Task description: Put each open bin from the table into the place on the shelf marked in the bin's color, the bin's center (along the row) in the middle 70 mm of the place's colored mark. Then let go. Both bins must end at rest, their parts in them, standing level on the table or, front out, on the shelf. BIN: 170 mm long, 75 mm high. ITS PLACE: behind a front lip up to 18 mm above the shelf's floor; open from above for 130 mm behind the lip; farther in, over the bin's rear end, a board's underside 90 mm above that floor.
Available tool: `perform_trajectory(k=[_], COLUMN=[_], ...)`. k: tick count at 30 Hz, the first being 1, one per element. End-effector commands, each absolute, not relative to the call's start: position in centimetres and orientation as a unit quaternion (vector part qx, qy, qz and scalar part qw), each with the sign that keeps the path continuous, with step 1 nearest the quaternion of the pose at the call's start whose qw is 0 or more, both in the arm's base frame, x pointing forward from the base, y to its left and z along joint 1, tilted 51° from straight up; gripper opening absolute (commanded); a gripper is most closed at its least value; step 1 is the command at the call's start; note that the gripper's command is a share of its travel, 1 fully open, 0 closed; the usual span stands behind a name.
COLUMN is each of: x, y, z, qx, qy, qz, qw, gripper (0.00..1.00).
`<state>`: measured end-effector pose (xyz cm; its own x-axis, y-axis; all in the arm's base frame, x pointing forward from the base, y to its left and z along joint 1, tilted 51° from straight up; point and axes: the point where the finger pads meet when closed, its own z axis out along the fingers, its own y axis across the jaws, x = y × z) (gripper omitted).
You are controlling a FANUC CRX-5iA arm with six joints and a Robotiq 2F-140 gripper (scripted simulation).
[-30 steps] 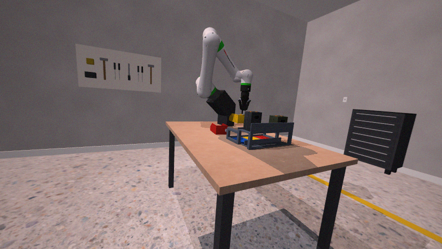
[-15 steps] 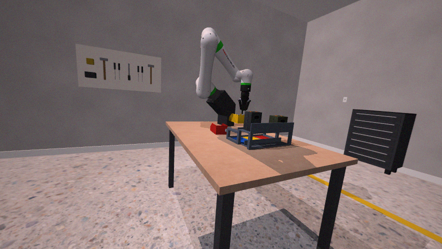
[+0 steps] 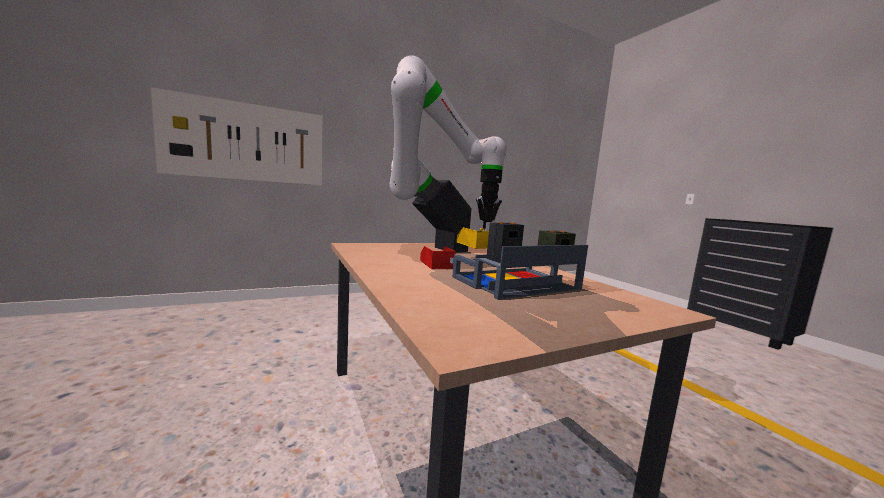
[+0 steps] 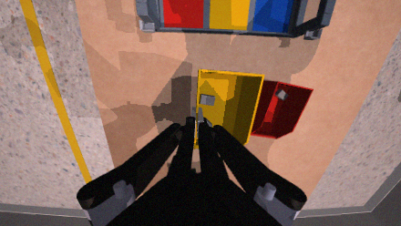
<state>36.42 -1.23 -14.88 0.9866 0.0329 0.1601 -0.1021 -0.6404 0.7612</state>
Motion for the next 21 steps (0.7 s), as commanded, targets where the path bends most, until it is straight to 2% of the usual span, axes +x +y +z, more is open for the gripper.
perform_trajectory(k=[1,21], x=[37.8,40.8], y=[-1.8,-3.0], z=[-13.9,-11.8], qx=[0.903,0.903], qy=[-0.012,0.003], qz=[0.076,0.069], qw=[0.424,0.425], gripper=[0.0,0.0])
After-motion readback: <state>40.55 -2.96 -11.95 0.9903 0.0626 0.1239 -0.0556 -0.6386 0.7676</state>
